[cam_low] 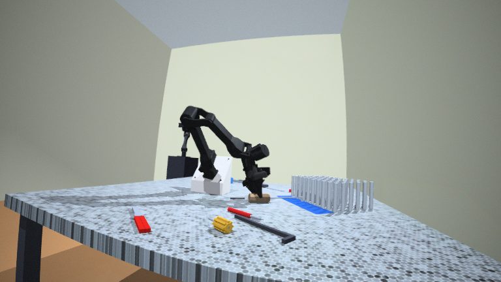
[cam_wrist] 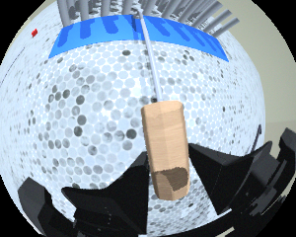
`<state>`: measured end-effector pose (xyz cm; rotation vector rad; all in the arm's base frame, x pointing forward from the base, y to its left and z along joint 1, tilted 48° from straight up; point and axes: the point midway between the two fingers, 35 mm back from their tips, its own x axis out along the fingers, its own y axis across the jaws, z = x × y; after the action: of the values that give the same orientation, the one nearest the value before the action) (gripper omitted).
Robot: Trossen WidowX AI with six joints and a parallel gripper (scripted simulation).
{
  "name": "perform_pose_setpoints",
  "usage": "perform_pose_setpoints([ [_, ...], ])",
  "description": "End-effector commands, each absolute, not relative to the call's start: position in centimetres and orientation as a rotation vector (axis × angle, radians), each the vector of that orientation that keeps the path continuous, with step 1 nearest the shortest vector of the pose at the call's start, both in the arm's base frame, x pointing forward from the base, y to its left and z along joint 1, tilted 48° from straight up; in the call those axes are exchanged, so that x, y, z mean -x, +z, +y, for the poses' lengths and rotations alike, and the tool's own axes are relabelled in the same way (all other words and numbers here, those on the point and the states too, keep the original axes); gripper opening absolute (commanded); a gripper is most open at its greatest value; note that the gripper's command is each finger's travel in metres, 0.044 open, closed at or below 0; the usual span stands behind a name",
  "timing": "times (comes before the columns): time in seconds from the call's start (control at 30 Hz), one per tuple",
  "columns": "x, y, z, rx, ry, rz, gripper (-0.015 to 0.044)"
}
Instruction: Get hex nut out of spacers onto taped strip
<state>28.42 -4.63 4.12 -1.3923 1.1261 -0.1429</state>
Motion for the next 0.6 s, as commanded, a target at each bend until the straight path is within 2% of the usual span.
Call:
perform_pose_setpoints([
  [0.0,-28.35,4.19,-4.58,1.392,-0.136,1.123,0.0],
  [0.57,-28.44,4.83,-3.84,1.389,-0.138,1.123,0.0],
])
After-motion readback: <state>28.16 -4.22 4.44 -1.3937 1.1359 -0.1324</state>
